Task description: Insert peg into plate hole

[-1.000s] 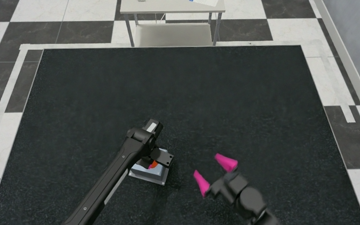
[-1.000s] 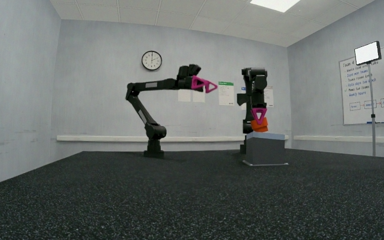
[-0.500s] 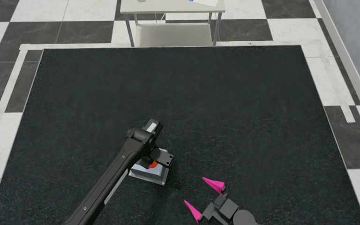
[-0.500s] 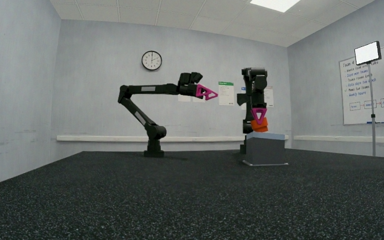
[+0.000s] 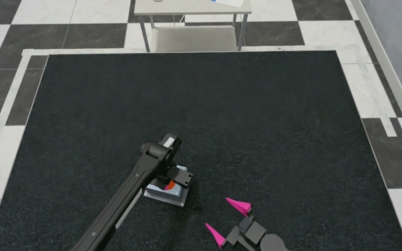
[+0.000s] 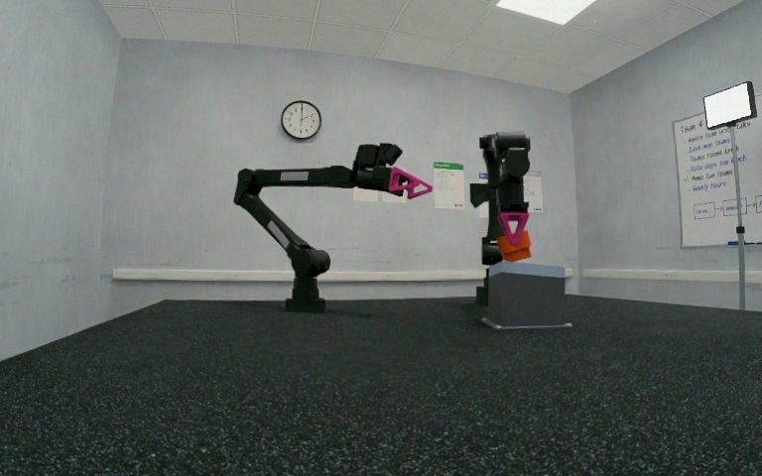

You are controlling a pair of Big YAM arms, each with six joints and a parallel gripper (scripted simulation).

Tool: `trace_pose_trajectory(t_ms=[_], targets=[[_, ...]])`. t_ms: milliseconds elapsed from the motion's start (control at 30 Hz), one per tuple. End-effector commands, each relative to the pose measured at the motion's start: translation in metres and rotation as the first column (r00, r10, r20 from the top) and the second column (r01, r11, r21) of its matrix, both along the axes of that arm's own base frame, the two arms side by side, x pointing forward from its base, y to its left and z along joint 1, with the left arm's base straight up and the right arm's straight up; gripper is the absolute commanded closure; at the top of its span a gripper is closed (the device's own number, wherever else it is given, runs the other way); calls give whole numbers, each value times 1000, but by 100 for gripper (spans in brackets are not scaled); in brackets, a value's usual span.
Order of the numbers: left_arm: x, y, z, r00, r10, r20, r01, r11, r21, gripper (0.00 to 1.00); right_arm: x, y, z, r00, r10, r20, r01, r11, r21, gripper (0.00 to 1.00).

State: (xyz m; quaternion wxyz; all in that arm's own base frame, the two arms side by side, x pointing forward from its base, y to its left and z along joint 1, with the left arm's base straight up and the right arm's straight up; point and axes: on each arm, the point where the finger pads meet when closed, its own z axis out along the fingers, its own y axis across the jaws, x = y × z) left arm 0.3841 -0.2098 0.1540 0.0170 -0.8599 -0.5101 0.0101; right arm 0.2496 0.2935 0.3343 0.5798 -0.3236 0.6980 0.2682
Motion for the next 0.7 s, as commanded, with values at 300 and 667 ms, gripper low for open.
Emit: trace_pose_trajectory(t_ms=[300, 667], targets=[[28, 8, 26, 995, 64, 82, -50, 985, -163, 60, 2, 2, 18, 1000, -2, 21, 1, 1000, 26, 0], [51, 13, 26, 984, 168, 64, -126, 898, -422, 60, 2, 2, 18, 1000, -2, 21, 1, 1000, 26, 0]])
